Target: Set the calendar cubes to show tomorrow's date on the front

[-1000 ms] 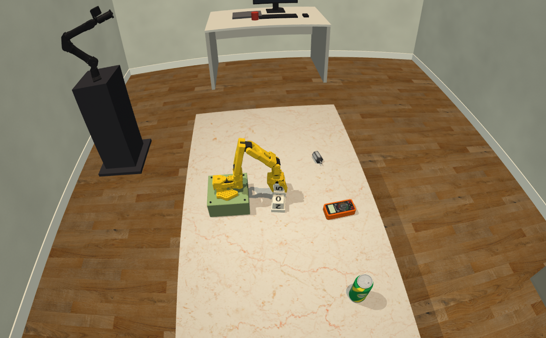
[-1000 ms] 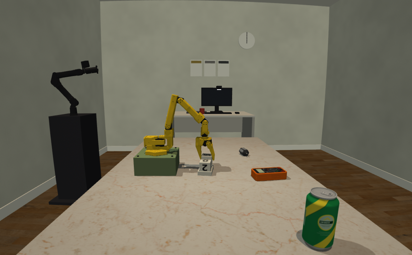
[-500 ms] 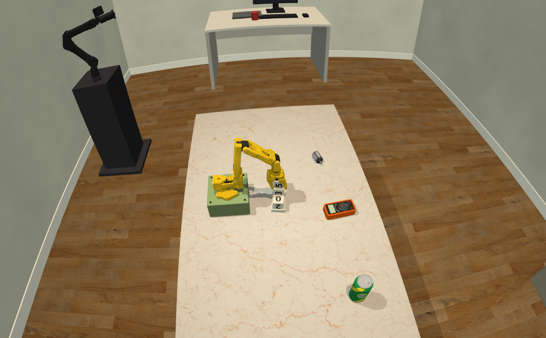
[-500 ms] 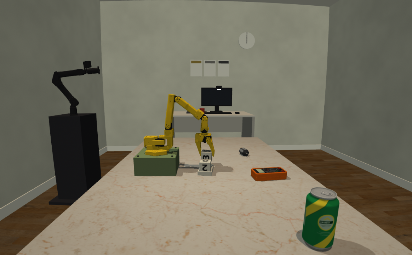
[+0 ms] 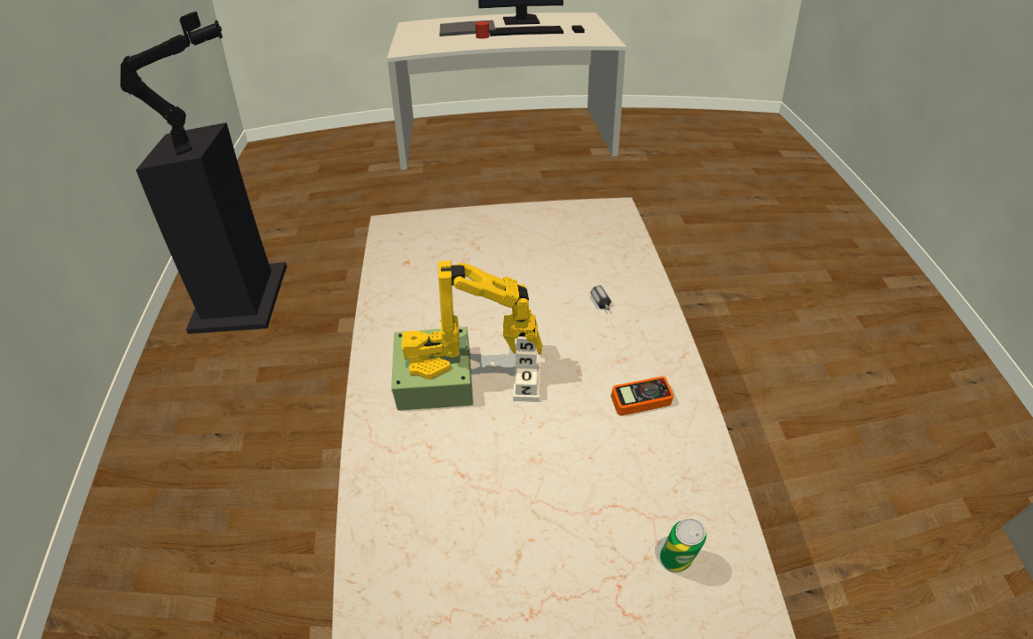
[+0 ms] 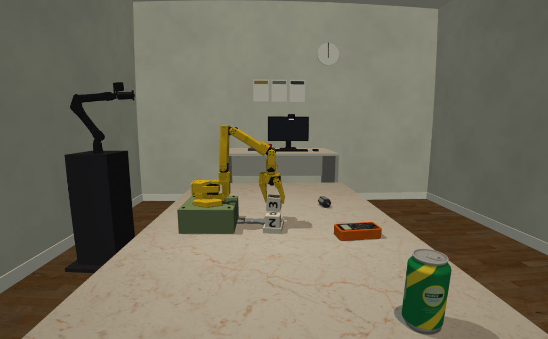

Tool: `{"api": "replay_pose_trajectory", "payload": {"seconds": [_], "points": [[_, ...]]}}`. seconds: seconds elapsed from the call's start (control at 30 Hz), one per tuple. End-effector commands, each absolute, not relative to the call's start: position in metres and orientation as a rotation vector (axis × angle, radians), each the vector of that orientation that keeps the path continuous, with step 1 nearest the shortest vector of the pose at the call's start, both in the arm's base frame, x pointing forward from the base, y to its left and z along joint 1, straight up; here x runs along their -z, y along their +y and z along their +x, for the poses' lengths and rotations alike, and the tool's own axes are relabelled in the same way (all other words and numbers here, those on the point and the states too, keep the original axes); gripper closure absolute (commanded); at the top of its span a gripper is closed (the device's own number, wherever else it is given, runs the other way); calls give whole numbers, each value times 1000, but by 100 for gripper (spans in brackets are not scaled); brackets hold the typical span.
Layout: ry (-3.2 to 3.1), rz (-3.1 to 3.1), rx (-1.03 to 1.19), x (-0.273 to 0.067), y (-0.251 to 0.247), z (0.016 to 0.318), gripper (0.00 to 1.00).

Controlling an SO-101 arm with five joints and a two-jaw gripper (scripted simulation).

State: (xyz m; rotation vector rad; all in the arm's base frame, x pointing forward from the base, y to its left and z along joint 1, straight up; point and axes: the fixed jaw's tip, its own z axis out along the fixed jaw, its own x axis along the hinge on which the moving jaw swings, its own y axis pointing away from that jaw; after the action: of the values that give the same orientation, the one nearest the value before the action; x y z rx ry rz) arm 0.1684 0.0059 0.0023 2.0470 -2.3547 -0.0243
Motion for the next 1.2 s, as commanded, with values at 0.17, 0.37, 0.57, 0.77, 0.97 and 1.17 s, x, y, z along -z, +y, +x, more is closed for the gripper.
{"api": "replay_pose_trajectory", "payload": {"seconds": [0.17, 0.37, 0.57, 0.77, 0.97, 1.17], "points": [[-2344, 2091, 1, -6, 12, 173, 100], [-2225, 2217, 1, -4, 31, 173, 100], [-2085, 2348, 1, -2, 53, 170, 100], [-1810, 2567, 1, 3, 92, 159, 100], [-1519, 2749, 1, 8, 127, 139, 100], [-1361, 2830, 1, 11, 144, 125, 100]]}}
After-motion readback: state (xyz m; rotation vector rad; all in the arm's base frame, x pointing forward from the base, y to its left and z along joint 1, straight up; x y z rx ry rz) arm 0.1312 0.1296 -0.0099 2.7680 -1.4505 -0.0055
